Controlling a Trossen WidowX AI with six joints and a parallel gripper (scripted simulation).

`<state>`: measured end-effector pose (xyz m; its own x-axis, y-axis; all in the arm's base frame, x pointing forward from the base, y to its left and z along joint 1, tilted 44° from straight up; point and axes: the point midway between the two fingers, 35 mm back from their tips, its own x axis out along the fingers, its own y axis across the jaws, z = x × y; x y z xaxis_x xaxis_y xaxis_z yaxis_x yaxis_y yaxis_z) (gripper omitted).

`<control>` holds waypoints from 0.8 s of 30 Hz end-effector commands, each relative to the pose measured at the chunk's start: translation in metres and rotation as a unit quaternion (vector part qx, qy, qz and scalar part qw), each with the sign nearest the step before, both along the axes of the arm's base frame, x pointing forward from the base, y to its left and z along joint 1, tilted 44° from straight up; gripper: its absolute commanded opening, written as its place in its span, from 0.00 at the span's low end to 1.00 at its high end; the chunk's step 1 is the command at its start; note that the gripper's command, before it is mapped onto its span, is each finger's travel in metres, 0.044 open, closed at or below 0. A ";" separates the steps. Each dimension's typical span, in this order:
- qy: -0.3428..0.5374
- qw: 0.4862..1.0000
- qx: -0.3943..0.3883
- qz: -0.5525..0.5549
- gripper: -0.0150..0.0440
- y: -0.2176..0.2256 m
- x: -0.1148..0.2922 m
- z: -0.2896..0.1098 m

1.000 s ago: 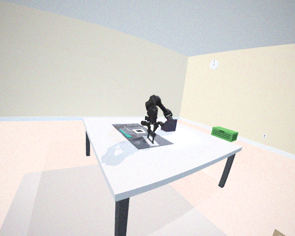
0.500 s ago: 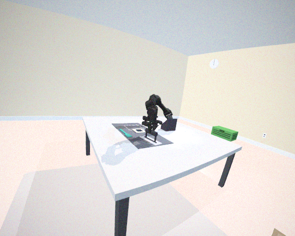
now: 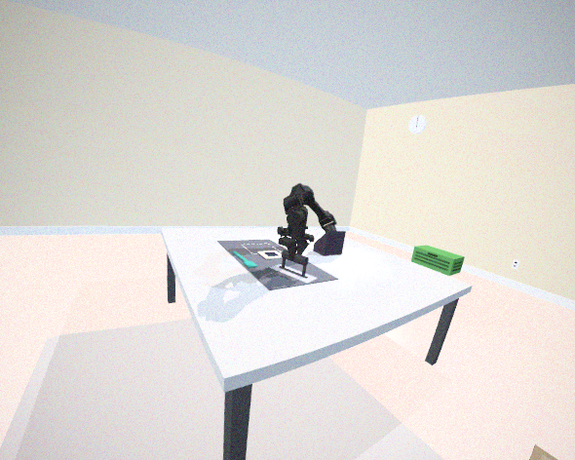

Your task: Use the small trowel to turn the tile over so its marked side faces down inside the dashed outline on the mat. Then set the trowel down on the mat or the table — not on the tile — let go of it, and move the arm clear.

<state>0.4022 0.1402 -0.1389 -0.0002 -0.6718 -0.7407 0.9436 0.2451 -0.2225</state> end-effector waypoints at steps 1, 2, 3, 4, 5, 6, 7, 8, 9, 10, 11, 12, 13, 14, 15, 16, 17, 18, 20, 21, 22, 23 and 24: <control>0.002 1.000 -0.001 0.003 0.71 0.000 0.000 0.000; 0.002 1.000 -0.001 0.003 0.71 0.000 0.000 0.000; 0.002 1.000 -0.001 0.003 0.71 0.000 0.000 0.000; 0.002 1.000 -0.001 0.003 0.71 0.000 0.000 0.000; 0.002 1.000 -0.001 0.003 0.71 0.000 0.000 0.000; 0.002 1.000 -0.001 0.003 0.71 0.000 0.000 0.000; 0.002 1.000 -0.001 0.003 0.71 0.000 0.000 0.000; 0.002 1.000 -0.001 0.003 0.71 0.000 0.000 0.000; 0.002 1.000 -0.001 0.003 0.71 0.000 0.000 0.000; 0.002 1.000 -0.001 0.003 0.71 0.000 0.000 0.000; 0.002 1.000 -0.001 0.003 0.71 0.000 0.000 0.000; 0.002 1.000 -0.001 0.003 0.71 0.000 0.000 0.000; 0.002 1.000 -0.001 0.003 0.71 0.000 0.000 0.000; 0.002 1.000 -0.001 0.003 0.71 0.000 0.000 0.000; 0.002 1.000 -0.001 0.003 0.71 0.000 0.000 0.000; 0.002 1.000 -0.001 0.003 0.71 0.000 0.000 0.000; 0.002 1.000 -0.001 0.003 0.71 0.000 0.000 0.000; 0.002 1.000 -0.001 0.003 0.71 0.000 0.000 0.000; 0.003 1.000 -0.001 0.004 0.71 0.007 0.000 0.008; 0.005 1.000 -0.001 0.006 0.71 0.015 -0.001 0.017; 0.006 1.000 -0.001 0.007 0.71 0.023 -0.002 0.027; 0.007 1.000 -0.001 0.008 0.71 0.028 -0.003 0.033; 0.007 1.000 -0.001 0.008 0.71 0.029 -0.003 0.035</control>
